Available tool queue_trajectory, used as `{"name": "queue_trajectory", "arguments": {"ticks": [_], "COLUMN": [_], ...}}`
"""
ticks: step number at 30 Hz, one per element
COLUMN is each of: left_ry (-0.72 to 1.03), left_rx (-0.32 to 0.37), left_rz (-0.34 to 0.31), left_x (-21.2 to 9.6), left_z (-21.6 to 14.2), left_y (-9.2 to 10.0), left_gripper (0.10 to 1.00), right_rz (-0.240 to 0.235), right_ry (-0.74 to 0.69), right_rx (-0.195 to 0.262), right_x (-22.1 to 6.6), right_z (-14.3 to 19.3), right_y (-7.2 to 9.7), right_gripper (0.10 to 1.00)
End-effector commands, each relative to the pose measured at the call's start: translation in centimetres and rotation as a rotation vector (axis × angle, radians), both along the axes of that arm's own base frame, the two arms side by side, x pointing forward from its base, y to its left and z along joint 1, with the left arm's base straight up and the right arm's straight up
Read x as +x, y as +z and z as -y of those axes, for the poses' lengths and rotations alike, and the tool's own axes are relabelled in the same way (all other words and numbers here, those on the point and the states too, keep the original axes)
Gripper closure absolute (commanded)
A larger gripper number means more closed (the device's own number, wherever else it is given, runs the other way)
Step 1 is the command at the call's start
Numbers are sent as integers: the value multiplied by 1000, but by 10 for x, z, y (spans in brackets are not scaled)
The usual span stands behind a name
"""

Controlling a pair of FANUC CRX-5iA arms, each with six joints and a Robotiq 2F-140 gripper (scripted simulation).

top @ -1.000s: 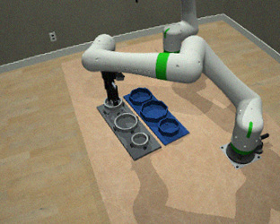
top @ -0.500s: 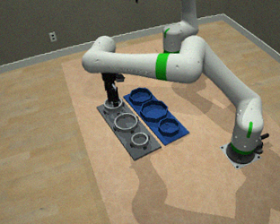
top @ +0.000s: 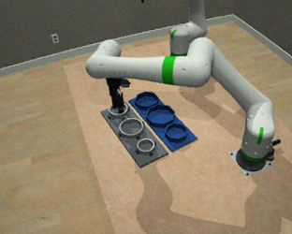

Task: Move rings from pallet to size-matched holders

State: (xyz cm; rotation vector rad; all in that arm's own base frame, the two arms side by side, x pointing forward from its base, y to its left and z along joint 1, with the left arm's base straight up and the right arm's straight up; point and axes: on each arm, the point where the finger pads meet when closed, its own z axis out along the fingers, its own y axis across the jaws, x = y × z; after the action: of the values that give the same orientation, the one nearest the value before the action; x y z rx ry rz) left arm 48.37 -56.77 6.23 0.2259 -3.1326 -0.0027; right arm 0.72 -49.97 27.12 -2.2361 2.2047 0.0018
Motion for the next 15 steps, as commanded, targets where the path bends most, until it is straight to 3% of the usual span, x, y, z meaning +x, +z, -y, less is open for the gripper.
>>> {"name": "queue_trajectory", "arguments": {"ticks": [1,10,11,15], "left_ry": [0,0,0,0], "left_rx": [-2,-2,-2,-2], "left_rz": [1,1,1,1], "left_x": [0,0,0,0], "left_z": [0,0,0,0], "left_y": [-4,-10,-10,-10], "left_gripper": [567,567,629,629], "right_rz": [0,0,0,0], "right_ry": [0,0,0,0], "right_rx": [-2,-2,-2,-2], "right_x": [0,0,0,0], "right_z": [0,0,0,0], "right_y": [1,1,1,1], "right_gripper": [98,98,98,98]}}
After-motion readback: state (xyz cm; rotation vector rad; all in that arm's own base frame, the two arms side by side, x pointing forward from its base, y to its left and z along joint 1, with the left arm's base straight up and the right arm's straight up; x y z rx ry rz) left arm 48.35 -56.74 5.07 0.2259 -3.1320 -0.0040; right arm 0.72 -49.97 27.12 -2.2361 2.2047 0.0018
